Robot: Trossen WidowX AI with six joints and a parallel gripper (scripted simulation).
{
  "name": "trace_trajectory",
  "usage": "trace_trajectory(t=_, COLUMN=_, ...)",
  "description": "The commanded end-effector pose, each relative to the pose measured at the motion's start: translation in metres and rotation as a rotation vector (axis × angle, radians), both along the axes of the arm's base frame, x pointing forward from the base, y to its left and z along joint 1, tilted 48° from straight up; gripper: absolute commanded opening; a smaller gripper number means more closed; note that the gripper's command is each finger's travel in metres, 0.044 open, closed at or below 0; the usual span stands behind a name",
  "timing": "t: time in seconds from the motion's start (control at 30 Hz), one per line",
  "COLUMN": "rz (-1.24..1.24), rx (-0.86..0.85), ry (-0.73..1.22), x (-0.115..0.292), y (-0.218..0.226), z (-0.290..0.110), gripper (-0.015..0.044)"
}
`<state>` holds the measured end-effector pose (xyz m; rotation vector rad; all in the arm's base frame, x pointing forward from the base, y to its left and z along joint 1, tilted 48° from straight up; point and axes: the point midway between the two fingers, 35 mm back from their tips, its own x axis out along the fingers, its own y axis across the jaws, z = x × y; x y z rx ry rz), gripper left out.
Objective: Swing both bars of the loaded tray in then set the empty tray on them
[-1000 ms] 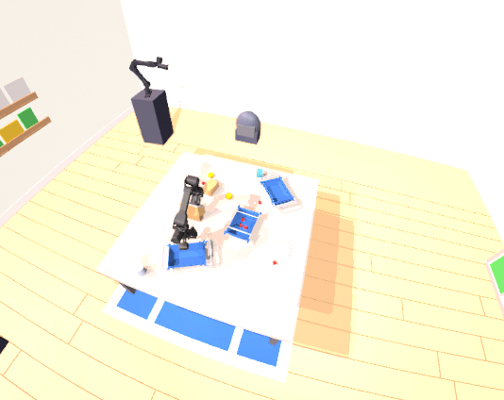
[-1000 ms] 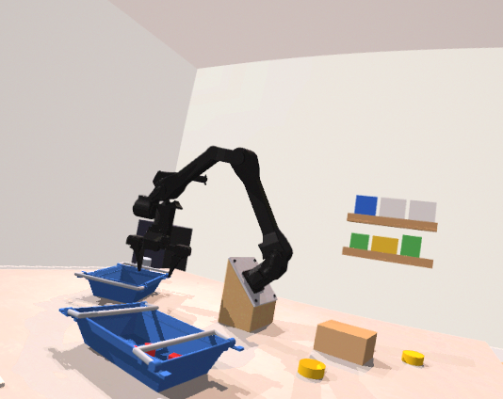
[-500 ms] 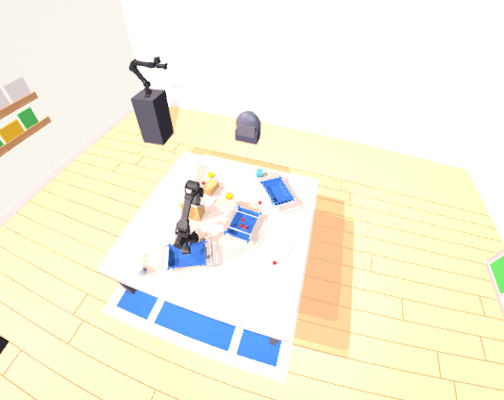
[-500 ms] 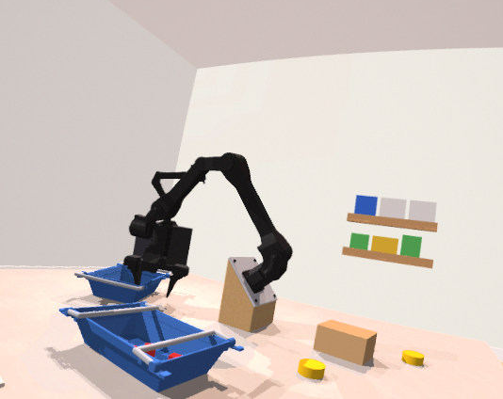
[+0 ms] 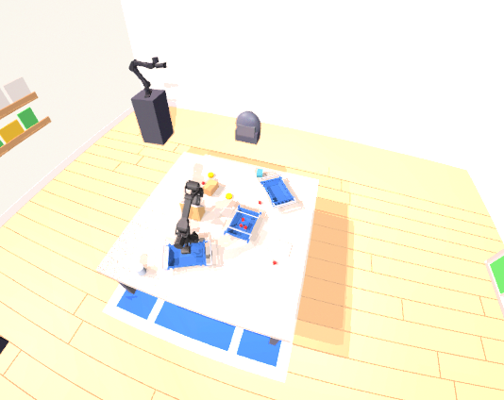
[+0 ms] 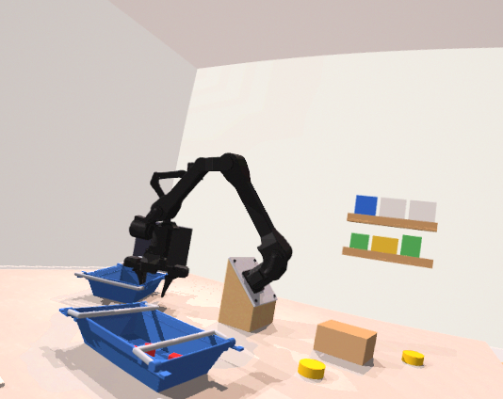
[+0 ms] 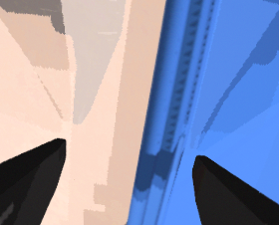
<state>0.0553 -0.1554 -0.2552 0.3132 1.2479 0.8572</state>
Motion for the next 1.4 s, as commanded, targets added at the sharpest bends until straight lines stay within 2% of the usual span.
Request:
trace_trajectory(t=0.0, rz=-0.006, rx=-0.001, ry=0.002, x=0.0, y=0.0, z=0.0, gripper=0.0228)
trace_trajectory(t=1.03, rz=-0.006, rx=-0.001, ry=0.002, x=0.0, y=-0.001, z=0.0, gripper=0.0021)
trace_trajectory(t=1.13, rz=-0.006, rx=-0.001, ry=0.003, x=0.0, y=-0.01, z=0.007, gripper=0.0001)
trace_trajectory(t=1.37, rz=-0.006, rx=-0.001, ry=0.004, x=-0.004, y=-0.049, z=0.046, gripper=0.0)
